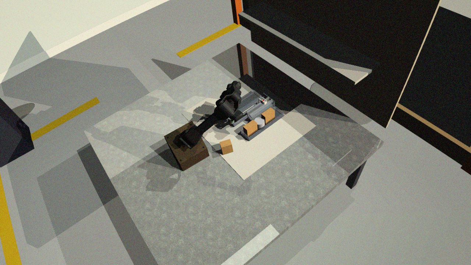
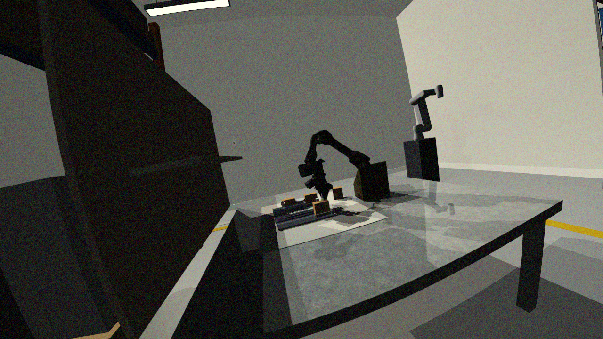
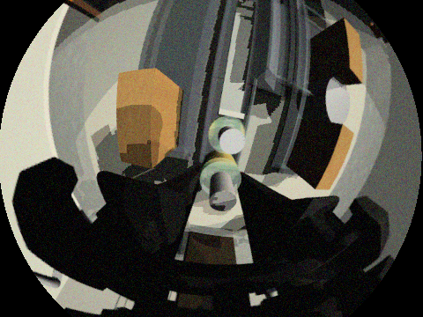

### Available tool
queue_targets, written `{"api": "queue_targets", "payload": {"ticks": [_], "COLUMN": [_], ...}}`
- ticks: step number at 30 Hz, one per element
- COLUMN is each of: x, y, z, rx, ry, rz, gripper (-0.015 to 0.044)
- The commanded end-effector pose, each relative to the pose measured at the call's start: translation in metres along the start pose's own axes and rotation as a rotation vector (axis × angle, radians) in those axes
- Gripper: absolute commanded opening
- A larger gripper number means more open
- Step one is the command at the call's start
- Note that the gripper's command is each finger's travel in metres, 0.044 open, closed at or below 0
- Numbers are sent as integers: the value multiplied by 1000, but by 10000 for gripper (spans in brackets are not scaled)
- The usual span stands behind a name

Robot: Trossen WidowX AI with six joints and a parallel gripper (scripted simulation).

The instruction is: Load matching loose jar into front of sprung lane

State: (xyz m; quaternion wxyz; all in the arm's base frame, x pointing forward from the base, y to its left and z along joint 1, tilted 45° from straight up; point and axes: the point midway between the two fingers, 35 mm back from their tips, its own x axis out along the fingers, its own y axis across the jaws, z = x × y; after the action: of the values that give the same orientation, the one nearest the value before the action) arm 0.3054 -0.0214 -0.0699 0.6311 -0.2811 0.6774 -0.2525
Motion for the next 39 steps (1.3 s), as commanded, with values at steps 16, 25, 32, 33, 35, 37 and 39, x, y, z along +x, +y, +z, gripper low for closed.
{"api": "queue_targets", "payload": {"ticks": [16, 25, 32, 33, 35, 37, 39], "x": [-6, -7, -8, -8, -8, -9, -9], "y": [-3, -3, -3, -3, -3, -3, -3], "z": [18, 22, 24, 24, 25, 26, 27], "rx": [18, 18, 18, 18, 18, 18, 18], "ry": [-28, -28, -28, -28, -28, -29, -29], "rz": [-4, -4, -4, -4, -4, -4, -4], "gripper": [0, 0, 0, 0, 0, 0, 0]}}
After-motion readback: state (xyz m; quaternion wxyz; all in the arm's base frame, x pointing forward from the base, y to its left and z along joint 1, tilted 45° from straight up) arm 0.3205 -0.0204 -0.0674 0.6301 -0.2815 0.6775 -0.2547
